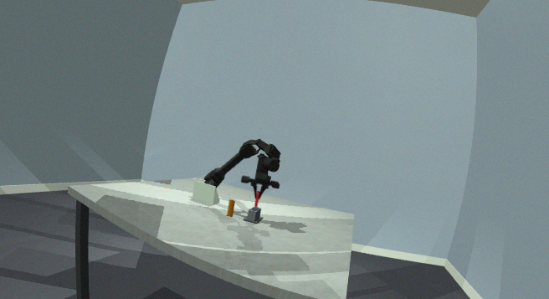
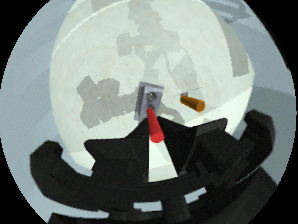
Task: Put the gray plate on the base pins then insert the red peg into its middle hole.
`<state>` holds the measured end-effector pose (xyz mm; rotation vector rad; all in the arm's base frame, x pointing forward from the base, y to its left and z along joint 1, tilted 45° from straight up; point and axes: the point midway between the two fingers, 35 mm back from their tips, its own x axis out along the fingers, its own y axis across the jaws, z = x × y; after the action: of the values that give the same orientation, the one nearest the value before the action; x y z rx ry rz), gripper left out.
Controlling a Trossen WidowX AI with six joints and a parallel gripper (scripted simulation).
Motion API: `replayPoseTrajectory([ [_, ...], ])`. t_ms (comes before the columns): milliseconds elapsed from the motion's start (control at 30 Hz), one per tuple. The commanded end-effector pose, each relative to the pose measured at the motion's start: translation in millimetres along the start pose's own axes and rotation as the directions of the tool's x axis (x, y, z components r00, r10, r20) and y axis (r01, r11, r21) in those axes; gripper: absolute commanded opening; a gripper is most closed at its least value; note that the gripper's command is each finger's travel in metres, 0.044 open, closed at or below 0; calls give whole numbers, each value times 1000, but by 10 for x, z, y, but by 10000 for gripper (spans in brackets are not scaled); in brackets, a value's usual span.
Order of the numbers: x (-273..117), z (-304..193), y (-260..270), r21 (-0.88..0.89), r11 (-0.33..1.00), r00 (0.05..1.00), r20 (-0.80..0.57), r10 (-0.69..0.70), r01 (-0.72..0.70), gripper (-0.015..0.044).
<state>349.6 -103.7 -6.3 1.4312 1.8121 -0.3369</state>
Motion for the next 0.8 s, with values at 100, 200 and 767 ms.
replayPoseTrajectory([
  [100,15,0,-1,0,1000,1000,0,0,0,0],
  [200,51,1,-3,-1,1000,1000,0,-1,1,0],
  [767,146,4,-9,-6,1000,1000,2,-10,10,0],
])
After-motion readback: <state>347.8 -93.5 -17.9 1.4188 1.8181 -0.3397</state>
